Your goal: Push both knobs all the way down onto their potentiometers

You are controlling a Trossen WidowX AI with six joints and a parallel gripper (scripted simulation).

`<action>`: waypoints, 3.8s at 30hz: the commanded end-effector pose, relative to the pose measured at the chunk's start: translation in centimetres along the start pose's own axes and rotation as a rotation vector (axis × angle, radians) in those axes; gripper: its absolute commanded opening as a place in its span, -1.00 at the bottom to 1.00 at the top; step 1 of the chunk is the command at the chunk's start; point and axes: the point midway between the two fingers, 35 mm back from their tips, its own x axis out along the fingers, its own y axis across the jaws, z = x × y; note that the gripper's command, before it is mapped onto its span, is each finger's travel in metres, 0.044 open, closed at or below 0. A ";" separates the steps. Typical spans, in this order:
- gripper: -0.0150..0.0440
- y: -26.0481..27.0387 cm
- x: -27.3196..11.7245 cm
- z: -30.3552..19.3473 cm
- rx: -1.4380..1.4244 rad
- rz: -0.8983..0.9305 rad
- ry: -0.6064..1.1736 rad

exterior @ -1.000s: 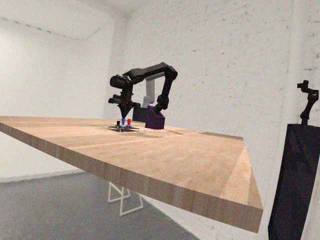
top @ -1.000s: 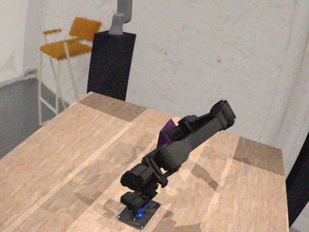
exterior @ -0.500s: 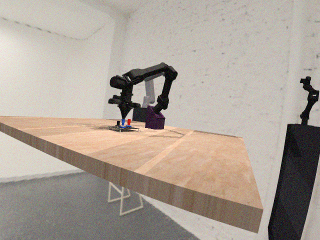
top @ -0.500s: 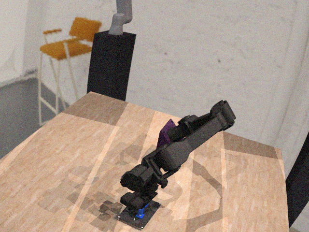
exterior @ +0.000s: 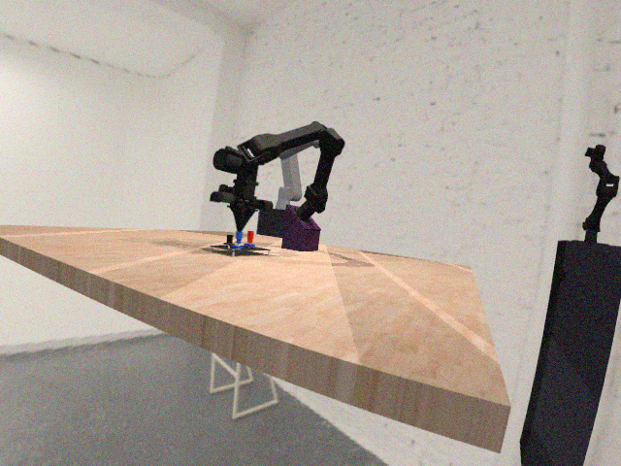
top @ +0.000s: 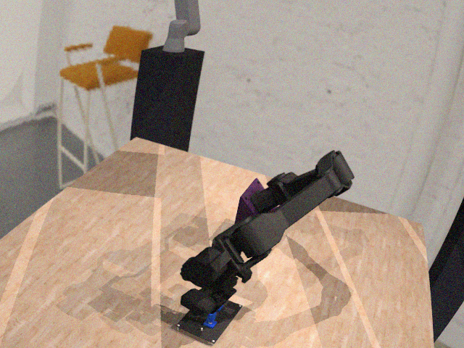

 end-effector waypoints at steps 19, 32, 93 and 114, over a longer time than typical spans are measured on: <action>-0.49 0.0 2.1 -0.4 -0.027 -0.022 0.002; -0.49 0.0 2.2 -0.4 -0.027 -0.022 0.002; -0.49 0.1 -1.8 -0.4 -0.027 -0.022 0.000; 1.00 -4.7 -3.6 2.4 -0.052 0.000 -0.017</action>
